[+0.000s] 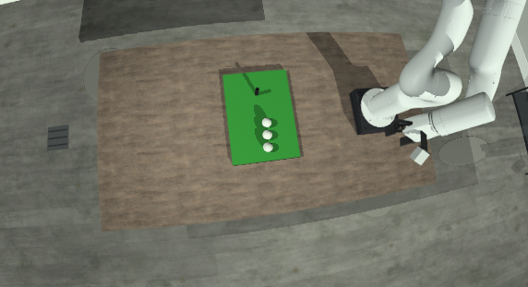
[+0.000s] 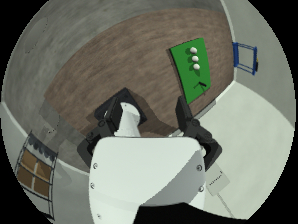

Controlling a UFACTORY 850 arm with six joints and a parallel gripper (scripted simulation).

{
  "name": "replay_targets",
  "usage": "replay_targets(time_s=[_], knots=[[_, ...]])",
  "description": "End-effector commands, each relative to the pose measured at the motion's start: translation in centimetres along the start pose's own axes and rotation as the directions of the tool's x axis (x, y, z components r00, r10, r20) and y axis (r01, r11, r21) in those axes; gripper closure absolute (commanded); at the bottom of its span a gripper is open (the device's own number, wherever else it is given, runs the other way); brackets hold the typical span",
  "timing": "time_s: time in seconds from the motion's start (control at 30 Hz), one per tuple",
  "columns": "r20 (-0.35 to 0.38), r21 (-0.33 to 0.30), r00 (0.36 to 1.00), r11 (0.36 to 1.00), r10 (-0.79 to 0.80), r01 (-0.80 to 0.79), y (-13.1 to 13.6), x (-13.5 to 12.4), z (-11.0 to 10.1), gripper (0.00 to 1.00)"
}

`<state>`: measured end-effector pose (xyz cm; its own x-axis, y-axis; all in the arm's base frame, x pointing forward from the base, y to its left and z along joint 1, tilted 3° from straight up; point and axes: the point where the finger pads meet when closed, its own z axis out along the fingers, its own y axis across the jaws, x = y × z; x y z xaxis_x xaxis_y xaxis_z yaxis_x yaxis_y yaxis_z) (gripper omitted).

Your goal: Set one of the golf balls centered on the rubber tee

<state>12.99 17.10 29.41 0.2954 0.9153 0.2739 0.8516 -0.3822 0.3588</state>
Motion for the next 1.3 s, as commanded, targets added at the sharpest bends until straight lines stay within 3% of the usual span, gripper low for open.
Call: replay_targets(time_s=[0.0, 0.6, 0.7, 0.8, 0.9, 1.03, 1.1, 1.13, 1.27], knots=[[-0.001, 0.000, 1.000, 1.000, 0.001, -0.001, 0.0, 0.1, -0.1, 0.00], [0.000, 0.001, 1.000, 1.000, 0.005, -0.005, 0.0, 0.1, -0.1, 0.00], [0.020, 0.006, 0.998, 0.998, 0.062, -0.062, 0.2, 0.5, -0.1, 0.00], [0.074, 0.013, 0.974, 0.976, 0.216, -0.218, 0.9, 1.8, 0.0, 0.00], [0.139, 0.003, 0.898, 0.907, 0.417, -0.422, 2.4, 4.3, 0.8, 0.00], [0.178, -0.033, 0.762, 0.778, 0.623, -0.628, 6.2, 7.9, 4.4, 0.00], [0.178, -0.033, 0.762, 0.778, 0.623, -0.628, 6.2, 7.9, 4.4, 0.00], [0.200, -0.068, 0.635, 0.658, 0.746, -0.750, 8.3, 9.4, 6.6, 0.00], [0.196, -0.114, 0.475, 0.502, 0.858, -0.858, 11.4, 8.6, 9.6, 0.00]])
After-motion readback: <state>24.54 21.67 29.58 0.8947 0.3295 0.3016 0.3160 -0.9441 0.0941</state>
